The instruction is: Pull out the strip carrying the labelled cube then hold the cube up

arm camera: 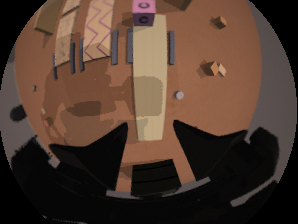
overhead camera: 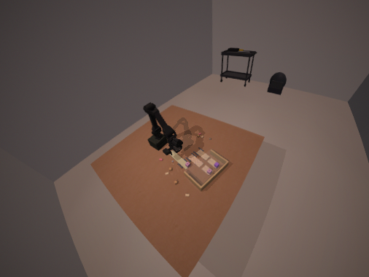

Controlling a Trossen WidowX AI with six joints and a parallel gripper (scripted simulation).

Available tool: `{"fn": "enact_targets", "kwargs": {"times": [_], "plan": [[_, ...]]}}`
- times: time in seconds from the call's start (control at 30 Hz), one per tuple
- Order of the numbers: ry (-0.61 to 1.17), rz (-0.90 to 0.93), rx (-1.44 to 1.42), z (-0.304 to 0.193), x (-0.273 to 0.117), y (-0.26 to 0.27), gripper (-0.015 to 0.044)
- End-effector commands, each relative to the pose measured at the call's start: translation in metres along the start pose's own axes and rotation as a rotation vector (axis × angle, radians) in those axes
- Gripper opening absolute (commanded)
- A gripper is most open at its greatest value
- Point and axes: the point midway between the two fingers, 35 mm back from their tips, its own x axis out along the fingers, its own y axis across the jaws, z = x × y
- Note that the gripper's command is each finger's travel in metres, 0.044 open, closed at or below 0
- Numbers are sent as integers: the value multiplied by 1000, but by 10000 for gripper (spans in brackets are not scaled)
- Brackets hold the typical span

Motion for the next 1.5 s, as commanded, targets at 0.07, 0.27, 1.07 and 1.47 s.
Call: {"fn": "enact_targets", "kwargs": {"times": [0.07,0.27,1.07,1.47], "plan": [[-4,0,6,22,-3,1,440],[-6,0,6,43,-6,2,440],[-13,1,6,126,-17,5,440],[-17,1,7,166,-25,6,440]]}}
